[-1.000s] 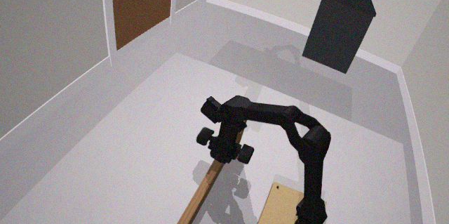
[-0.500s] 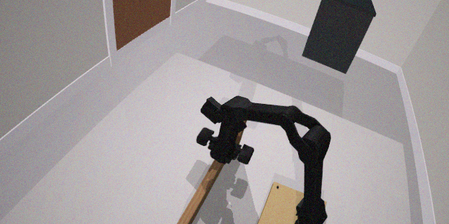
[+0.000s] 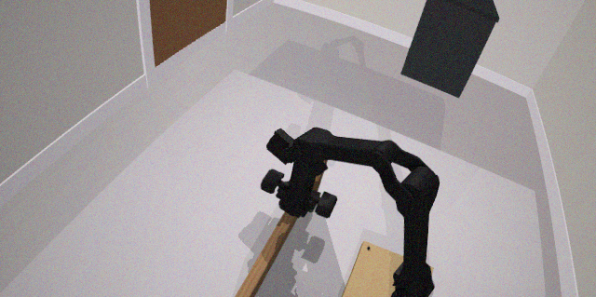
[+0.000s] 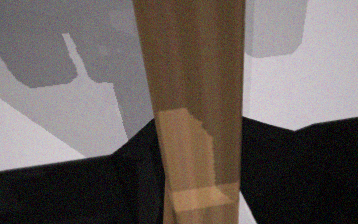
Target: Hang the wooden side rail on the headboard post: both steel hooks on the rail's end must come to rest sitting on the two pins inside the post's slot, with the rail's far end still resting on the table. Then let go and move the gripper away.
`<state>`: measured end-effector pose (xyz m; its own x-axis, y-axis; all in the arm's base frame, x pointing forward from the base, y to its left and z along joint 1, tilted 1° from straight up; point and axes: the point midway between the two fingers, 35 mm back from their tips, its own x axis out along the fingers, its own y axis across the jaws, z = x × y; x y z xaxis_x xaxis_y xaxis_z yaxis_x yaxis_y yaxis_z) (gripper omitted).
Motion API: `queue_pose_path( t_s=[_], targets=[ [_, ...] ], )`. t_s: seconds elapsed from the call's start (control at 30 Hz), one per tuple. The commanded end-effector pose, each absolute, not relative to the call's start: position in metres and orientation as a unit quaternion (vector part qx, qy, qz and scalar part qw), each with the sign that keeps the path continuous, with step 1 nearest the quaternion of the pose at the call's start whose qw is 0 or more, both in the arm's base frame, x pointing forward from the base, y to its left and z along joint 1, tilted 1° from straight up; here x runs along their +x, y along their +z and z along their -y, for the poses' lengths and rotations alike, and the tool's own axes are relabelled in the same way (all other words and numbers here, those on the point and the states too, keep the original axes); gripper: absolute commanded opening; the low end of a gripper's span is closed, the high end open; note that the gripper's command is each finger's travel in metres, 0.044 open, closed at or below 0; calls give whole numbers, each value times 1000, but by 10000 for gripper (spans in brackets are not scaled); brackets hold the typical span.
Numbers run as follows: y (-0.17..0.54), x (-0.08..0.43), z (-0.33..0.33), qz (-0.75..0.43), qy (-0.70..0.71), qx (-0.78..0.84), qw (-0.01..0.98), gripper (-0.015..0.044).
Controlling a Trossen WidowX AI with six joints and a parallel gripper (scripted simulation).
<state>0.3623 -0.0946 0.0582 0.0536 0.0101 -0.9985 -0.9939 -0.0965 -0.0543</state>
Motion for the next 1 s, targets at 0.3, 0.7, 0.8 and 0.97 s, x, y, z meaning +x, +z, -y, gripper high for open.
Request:
queue_pose_path(
  t_s=[0.3,0.7,0.8,0.97],
  targets=[
    [58,362,95,-460,512,-535,490,289],
    [98,360,95,-460,510,-536,490,440],
    [98,360,89,-460,510,-536,491,440],
    [98,357,65,-460,511,-536,491,440]
  ],
)
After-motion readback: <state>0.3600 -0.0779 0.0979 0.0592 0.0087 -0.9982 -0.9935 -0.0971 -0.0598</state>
